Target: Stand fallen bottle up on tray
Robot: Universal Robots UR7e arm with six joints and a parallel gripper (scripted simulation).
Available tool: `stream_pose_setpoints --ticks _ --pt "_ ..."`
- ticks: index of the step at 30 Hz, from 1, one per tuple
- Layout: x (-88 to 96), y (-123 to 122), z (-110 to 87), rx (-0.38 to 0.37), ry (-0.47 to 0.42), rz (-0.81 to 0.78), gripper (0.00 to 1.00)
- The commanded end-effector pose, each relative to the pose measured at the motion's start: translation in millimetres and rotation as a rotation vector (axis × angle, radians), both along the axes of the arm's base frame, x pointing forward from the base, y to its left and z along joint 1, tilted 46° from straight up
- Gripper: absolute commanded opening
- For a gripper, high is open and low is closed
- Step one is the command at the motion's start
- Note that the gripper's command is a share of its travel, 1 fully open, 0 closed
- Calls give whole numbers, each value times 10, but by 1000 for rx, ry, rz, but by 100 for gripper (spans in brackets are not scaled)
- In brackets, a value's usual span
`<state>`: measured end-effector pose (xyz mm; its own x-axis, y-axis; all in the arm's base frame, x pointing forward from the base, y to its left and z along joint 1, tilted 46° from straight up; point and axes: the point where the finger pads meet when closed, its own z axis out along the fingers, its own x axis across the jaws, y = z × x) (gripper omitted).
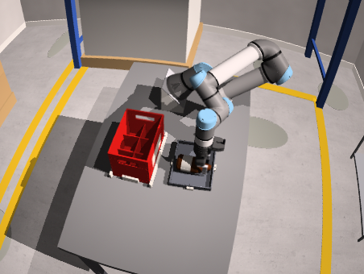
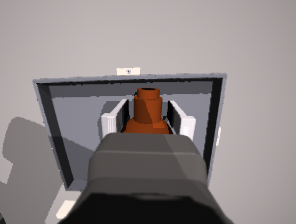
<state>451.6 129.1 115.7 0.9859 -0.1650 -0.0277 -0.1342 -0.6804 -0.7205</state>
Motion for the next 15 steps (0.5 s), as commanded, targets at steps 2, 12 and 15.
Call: stream_pose_setpoints --ticks 2,12,15 --pt "-8 12 -13 2 3 1 100" --pt "-8 12 -13 2 3 1 0" --pt "-8 11 -13 2 3 1 0"
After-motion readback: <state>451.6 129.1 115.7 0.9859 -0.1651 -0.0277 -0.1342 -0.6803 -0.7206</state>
